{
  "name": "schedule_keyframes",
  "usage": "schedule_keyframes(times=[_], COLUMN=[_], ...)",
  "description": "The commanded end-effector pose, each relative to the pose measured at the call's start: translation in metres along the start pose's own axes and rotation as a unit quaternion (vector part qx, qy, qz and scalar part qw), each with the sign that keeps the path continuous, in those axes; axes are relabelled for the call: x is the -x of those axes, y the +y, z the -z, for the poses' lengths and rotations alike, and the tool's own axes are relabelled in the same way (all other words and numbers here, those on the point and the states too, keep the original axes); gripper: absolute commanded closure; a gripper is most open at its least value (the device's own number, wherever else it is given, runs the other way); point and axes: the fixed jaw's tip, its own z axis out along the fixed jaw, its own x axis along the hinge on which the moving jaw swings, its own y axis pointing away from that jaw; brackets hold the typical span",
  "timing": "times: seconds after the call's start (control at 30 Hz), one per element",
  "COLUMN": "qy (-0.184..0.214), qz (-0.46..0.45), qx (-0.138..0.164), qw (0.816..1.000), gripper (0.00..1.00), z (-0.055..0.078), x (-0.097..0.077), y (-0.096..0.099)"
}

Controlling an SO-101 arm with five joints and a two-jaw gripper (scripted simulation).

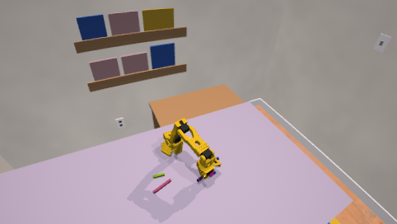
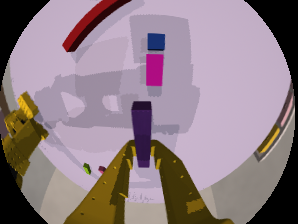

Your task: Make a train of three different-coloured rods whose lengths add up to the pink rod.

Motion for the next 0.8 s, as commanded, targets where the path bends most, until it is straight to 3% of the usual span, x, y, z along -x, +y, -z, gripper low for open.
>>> schedule_keyframes(times=[0.0, 0.13, 0.17, 0.77], qy=[-0.003, -0.003, -0.005, -0.005], qz=[-0.001, -0.001, -0.001, -0.001], qx=[-0.062, -0.062, -0.08, -0.08], qw=[0.998, 0.998, 0.997, 0.997], gripper=[1.0, 1.0, 1.0, 1.0], z=[0.0218, 0.0218, 0.0311, 0.0311], x=[0.0027, 0.0027, 0.0064, 0.0064], y=[-0.0151, -0.0151, -0.0187, -0.0187])
